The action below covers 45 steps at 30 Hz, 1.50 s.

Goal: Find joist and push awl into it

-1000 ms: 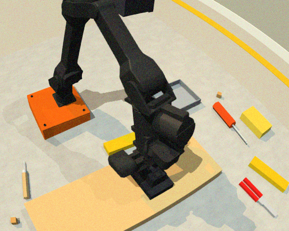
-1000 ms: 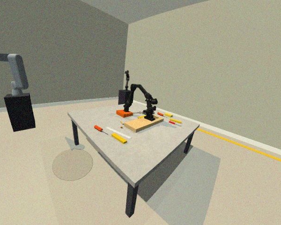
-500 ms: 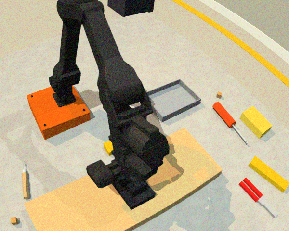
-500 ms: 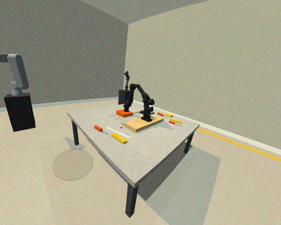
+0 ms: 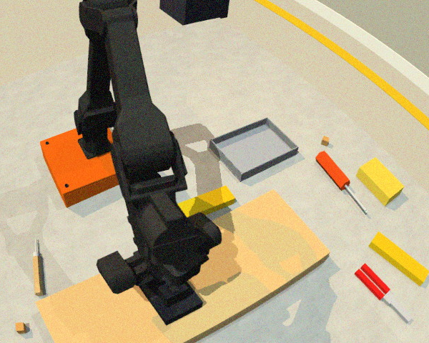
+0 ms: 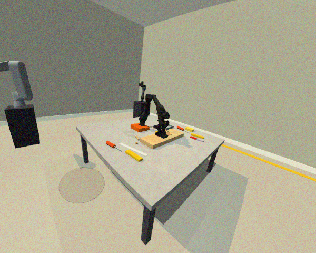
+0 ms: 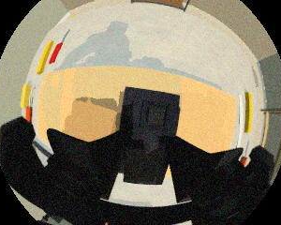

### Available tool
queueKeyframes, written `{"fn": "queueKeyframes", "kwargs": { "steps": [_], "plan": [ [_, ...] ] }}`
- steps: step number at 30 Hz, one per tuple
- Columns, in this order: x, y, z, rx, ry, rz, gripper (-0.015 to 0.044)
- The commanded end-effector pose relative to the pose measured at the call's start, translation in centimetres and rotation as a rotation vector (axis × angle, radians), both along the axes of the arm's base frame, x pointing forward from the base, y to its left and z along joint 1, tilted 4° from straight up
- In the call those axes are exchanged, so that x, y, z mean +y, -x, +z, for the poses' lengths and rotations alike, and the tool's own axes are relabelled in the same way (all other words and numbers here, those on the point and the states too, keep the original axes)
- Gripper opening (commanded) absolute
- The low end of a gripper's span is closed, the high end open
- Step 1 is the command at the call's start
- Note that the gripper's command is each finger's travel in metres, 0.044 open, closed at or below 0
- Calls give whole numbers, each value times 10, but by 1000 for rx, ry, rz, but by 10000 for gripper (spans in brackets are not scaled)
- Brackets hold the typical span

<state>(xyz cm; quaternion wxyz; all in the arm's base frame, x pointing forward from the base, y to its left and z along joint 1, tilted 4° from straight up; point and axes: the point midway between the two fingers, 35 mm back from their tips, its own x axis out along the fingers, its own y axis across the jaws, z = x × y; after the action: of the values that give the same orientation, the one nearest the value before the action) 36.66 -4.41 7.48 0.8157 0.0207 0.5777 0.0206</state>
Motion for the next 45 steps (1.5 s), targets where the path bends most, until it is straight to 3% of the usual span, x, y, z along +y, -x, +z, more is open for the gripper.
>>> {"fn": "queueKeyframes", "kwargs": {
  "steps": [1,39,45],
  "plan": [
    [-18,-1,-1,1,4,-1,0],
    [-160,-1,-7,2,17,-2,0],
    [-158,0,-7,1,14,-5,0]
  ]
}}
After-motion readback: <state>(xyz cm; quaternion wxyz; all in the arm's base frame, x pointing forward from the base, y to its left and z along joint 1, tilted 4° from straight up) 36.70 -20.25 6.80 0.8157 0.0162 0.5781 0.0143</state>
